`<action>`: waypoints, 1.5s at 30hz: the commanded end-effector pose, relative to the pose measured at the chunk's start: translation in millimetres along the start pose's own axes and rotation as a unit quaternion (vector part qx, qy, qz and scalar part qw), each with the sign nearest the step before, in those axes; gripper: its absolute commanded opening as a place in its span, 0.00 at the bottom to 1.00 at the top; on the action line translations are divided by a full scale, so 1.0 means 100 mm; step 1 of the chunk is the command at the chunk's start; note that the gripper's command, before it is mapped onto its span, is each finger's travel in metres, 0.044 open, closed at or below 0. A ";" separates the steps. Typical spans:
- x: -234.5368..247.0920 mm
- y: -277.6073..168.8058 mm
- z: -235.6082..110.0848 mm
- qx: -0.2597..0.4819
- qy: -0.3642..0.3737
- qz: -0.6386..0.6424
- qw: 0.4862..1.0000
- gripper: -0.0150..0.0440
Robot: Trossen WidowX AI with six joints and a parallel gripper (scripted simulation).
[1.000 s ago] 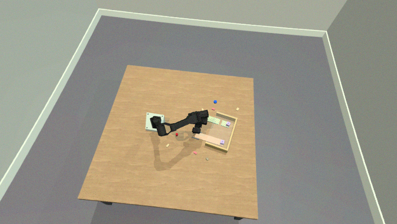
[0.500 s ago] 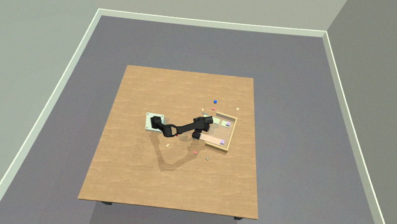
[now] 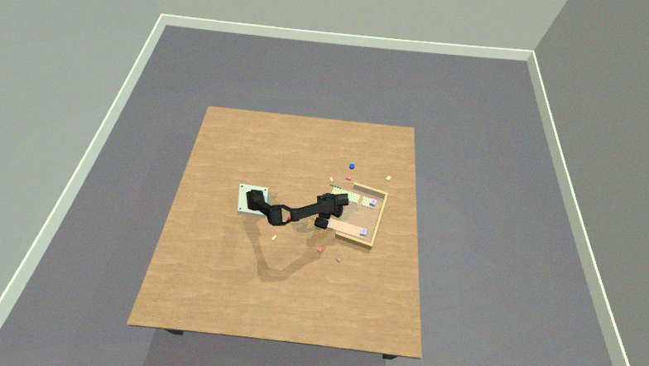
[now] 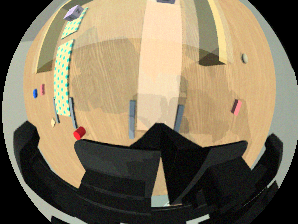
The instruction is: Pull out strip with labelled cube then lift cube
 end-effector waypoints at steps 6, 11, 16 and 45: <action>0.00 0.00 0.15 0.001 -0.002 -0.003 1.000 0.25; 0.00 0.00 0.24 0.001 -0.002 -0.003 1.000 0.25; 0.00 -0.01 0.32 0.001 -0.003 -0.003 1.000 0.25; -0.01 -0.02 0.44 0.001 -0.004 -0.003 1.000 0.25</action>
Point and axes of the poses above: the point midway between the two fingers, 35 mm back from their tips, its own z axis out along the fingers, its own x axis across the jaws, y = z × x, the point moved 1 cm from there along -z, back along the fingers, and after that the axes turned 5 degrees about -z, right-handed, at the moved point
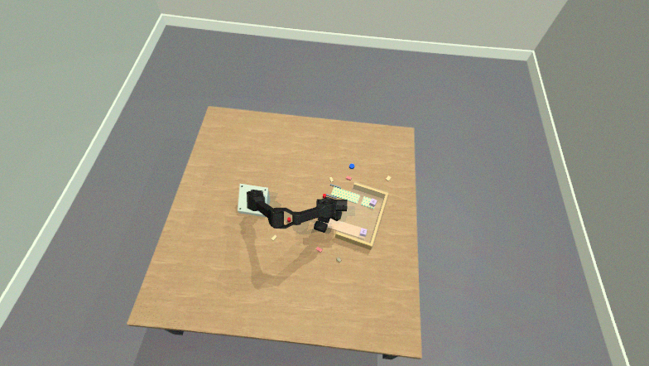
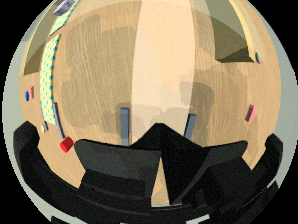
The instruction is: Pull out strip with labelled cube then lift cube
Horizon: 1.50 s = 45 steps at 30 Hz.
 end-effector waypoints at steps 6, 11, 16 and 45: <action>0.00 0.00 0.01 -0.001 -0.002 -0.002 1.000 0.25; -0.01 0.00 0.02 -0.001 -0.002 -0.002 1.000 0.25; -0.01 0.00 0.02 -0.001 -0.002 -0.002 1.000 0.25; 0.04 -0.23 0.04 0.000 -0.002 -0.003 1.000 0.25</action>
Point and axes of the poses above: the point midway between the two fingers, 35 mm back from their tips, its own z axis out along the fingers, its own x axis across the jaws, y = z × x, the point moved 1 cm from there along -z, back along the fingers, and after that the axes turned 5 degrees about -z, right-handed, at the moved point
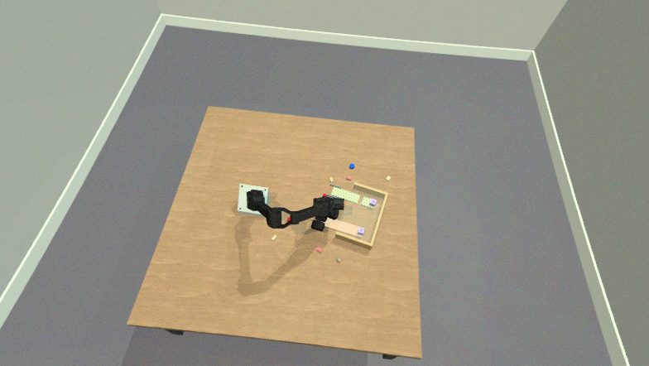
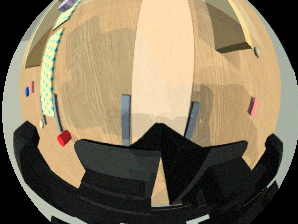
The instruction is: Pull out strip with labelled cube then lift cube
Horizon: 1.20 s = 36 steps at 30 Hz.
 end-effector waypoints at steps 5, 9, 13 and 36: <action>0.01 -0.16 0.03 0.006 -0.002 -0.001 1.000 0.25; 0.02 -0.22 0.03 0.007 -0.002 -0.001 1.000 0.25; 0.03 -0.28 0.04 0.007 -0.002 -0.002 1.000 0.25; 0.07 -0.64 0.04 0.007 -0.002 -0.002 1.000 0.25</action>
Point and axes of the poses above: the point midway between the two fingers, 35 mm back from their tips, its own z axis out along the fingers, its own x axis across the jaws, y = z × x, the point moved 1 cm from there along -z, back along the fingers, and after that the axes turned 5 degrees about -z, right-handed, at the moved point
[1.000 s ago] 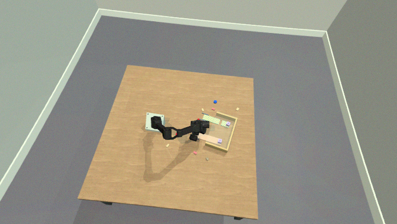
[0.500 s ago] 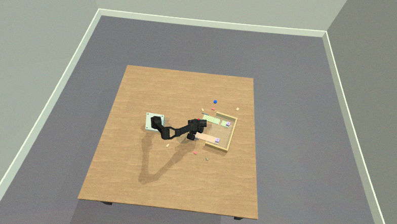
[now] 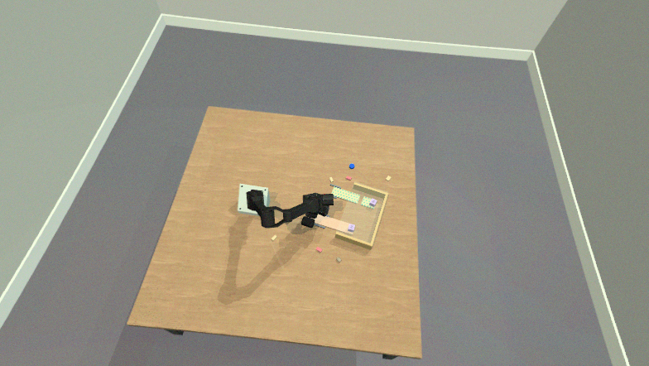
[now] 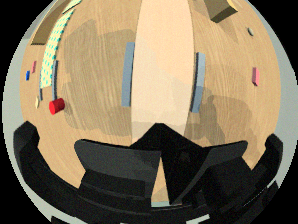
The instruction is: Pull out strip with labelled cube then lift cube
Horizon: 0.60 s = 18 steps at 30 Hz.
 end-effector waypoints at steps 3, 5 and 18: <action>0.01 -0.16 0.04 0.011 0.000 -0.003 1.000 0.25; 0.01 -0.19 0.04 0.011 0.000 -0.003 1.000 0.25; 0.04 -0.38 0.04 0.011 0.000 -0.003 1.000 0.25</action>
Point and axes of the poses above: the point midway between the two fingers, 35 mm back from their tips, its own z axis out along the fingers, its own x axis across the jaws, y = z × x, the point moved 1 cm from there along -z, back along the fingers, and after that the axes turned 5 degrees about -z, right-handed, at the moved point
